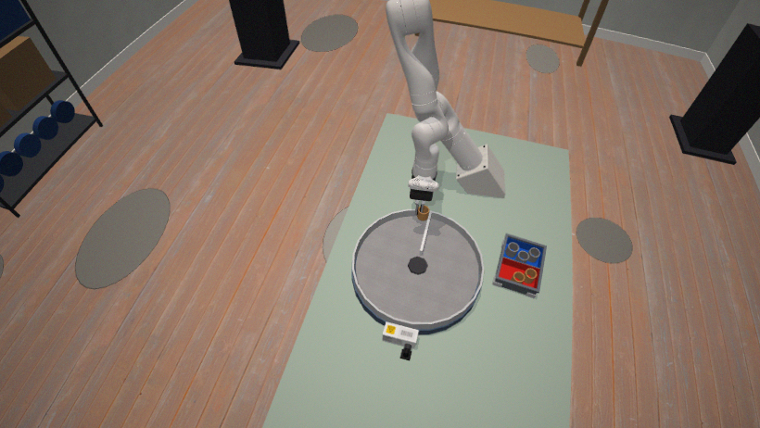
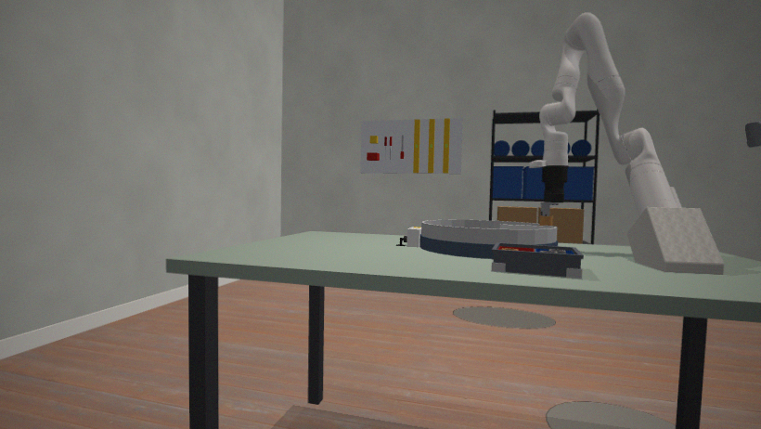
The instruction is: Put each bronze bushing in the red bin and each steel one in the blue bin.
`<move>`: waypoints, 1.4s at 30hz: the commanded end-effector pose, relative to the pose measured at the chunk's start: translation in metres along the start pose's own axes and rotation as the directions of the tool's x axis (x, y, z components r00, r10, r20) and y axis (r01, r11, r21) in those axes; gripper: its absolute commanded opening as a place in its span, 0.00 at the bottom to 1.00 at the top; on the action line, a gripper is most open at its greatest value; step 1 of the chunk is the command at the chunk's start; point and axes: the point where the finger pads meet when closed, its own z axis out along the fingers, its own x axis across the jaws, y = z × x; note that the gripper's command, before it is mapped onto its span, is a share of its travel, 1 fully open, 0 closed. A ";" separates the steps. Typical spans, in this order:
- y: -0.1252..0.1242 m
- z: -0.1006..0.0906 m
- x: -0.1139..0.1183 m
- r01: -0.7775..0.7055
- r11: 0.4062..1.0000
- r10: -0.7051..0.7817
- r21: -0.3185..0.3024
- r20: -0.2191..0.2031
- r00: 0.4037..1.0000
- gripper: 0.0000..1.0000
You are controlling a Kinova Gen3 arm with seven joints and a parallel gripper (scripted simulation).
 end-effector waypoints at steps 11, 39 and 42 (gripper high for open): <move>0.000 -0.004 -0.001 0.001 1.000 -0.001 0.002 0.002 1.000 0.00; 0.000 -0.011 -0.001 0.001 1.000 -0.001 0.002 0.002 1.000 0.00; 0.000 -0.012 -0.001 0.001 1.000 -0.001 0.002 0.002 1.000 0.00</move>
